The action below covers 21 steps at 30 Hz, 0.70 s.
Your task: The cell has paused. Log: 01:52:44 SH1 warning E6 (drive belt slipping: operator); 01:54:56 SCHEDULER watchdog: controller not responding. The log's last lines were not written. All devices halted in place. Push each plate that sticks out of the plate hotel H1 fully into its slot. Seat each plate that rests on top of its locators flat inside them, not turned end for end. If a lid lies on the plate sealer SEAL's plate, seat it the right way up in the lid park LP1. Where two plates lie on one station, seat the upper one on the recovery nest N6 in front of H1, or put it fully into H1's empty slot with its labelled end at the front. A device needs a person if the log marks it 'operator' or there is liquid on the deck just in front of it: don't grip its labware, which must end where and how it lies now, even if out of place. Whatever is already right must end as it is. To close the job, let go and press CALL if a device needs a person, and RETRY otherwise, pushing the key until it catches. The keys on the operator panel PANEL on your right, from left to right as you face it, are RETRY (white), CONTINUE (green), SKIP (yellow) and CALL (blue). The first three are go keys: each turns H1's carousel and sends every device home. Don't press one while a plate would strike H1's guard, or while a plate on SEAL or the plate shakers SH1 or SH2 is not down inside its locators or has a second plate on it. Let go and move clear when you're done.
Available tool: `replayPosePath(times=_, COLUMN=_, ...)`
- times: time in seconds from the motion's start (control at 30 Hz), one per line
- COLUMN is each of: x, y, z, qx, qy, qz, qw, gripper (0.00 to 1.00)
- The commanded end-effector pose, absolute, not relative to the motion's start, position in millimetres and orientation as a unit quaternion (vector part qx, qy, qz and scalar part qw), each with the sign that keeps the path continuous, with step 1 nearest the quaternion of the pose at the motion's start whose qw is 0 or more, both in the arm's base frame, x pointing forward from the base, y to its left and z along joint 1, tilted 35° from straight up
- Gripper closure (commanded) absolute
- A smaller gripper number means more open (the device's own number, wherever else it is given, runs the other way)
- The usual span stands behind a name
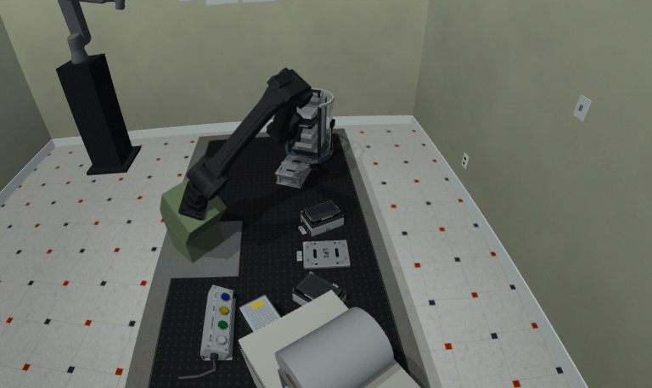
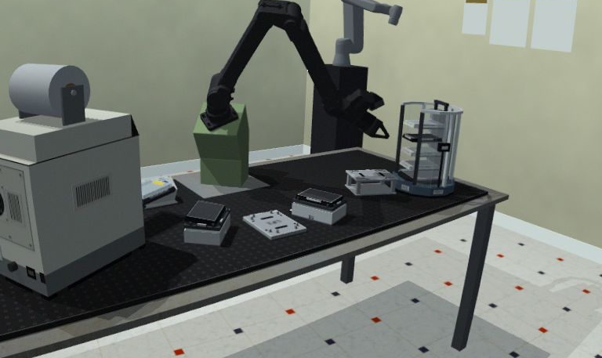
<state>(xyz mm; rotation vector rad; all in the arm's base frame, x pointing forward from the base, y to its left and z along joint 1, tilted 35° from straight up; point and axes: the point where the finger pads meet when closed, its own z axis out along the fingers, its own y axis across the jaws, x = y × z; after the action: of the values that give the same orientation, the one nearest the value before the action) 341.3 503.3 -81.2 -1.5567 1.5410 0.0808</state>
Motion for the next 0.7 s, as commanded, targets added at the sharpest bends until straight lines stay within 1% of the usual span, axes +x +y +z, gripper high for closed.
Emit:
replayPosePath(times=0.0, x=351, y=497, z=-65, qx=-0.624, qy=0.621, qz=0.03, qw=0.474, gripper=1.0)
replayPosePath(times=0.5, x=341, y=474, z=-70, qx=-0.627, qy=0.623, qz=0.028, qw=0.467, gripper=1.0)
replayPosePath(times=0.67, x=340, y=469, z=-60, qx=-0.624, qy=0.621, qz=0.029, qw=0.473, gripper=1.0)
